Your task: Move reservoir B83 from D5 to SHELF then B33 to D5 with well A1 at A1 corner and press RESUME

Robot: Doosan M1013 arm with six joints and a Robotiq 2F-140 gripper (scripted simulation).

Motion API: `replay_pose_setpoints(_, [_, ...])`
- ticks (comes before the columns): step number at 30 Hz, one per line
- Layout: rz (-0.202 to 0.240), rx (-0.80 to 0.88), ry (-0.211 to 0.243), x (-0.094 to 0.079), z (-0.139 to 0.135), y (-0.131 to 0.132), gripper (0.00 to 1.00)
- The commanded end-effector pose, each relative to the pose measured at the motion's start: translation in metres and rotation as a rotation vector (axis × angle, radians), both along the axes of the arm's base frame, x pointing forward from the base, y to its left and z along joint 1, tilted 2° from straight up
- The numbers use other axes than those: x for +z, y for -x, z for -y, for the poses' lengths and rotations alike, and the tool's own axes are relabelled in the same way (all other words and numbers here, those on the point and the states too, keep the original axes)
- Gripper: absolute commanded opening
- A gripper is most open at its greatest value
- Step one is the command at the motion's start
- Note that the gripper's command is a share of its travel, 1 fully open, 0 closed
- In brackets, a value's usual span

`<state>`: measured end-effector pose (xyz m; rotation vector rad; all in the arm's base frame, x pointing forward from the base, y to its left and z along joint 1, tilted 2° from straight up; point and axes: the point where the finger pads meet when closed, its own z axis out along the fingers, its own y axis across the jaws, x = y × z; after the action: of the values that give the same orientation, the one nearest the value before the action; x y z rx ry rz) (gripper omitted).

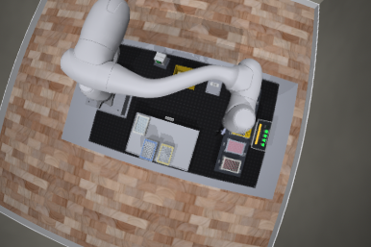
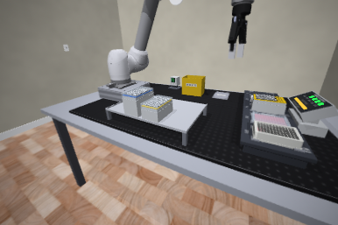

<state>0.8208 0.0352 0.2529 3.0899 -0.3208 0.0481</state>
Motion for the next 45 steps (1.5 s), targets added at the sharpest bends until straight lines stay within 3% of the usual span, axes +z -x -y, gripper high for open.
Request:
replay_pose_setpoints(1, [-0.002,-0.039,-0.009,0.001,-0.001,-0.0012,0.77])
replay_pose_setpoints(45, [0.026,-0.839,-0.029,0.0003,-0.001,-0.0012,0.77])
